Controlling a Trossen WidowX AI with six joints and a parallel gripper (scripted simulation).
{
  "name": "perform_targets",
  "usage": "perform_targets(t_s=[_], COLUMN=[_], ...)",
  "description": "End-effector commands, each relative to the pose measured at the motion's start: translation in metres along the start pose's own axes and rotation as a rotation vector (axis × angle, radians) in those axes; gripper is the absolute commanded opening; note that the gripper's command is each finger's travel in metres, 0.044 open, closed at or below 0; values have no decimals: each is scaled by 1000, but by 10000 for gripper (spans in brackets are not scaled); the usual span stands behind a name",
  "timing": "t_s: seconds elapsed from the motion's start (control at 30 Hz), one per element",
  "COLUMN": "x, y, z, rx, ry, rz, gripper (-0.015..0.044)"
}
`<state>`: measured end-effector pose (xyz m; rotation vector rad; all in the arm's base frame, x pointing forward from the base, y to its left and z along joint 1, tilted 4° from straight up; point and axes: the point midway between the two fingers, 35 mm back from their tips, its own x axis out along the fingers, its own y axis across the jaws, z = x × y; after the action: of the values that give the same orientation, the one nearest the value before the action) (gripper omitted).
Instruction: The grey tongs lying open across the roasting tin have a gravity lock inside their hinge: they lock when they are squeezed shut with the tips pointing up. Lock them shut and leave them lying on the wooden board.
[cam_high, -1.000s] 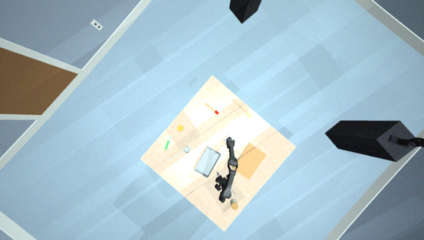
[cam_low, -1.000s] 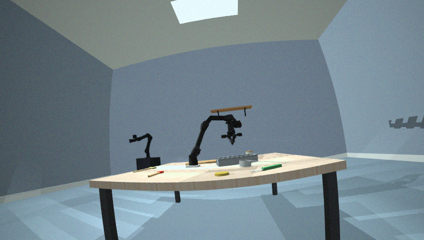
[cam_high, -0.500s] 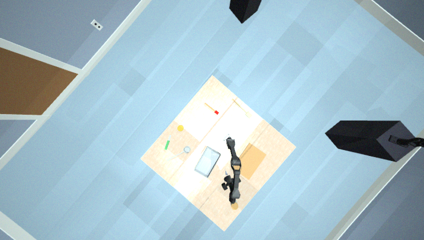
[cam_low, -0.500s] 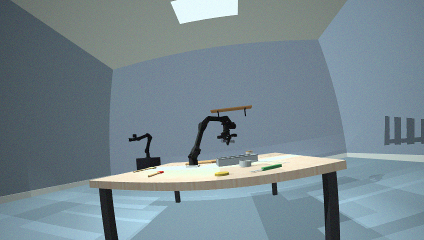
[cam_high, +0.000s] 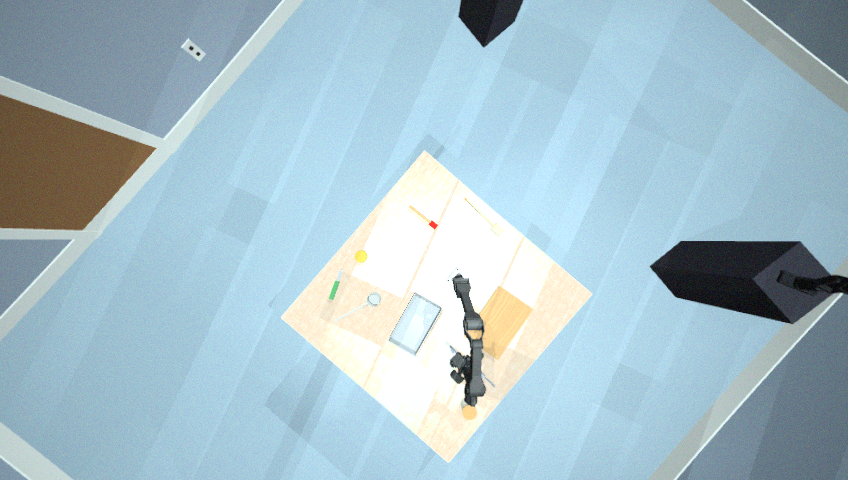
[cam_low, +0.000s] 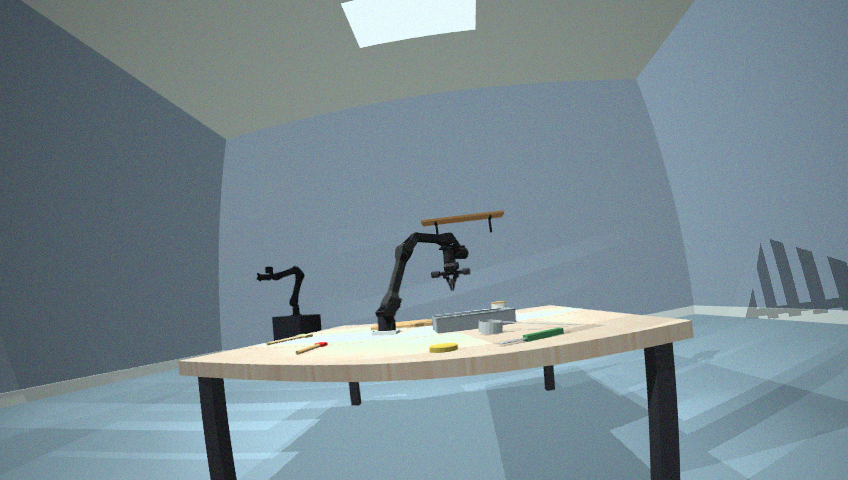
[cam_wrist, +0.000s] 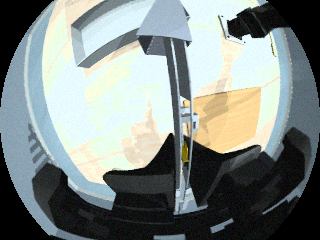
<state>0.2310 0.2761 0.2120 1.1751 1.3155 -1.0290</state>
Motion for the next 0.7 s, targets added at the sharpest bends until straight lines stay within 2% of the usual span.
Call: perform_targets(t_s=[0.0, 0.67], x=[-2, -1], y=[-7, -43], z=[-7, -33], rx=[-186, -1009], ry=[4, 3], rz=[8, 6], gripper=[-150, -150])
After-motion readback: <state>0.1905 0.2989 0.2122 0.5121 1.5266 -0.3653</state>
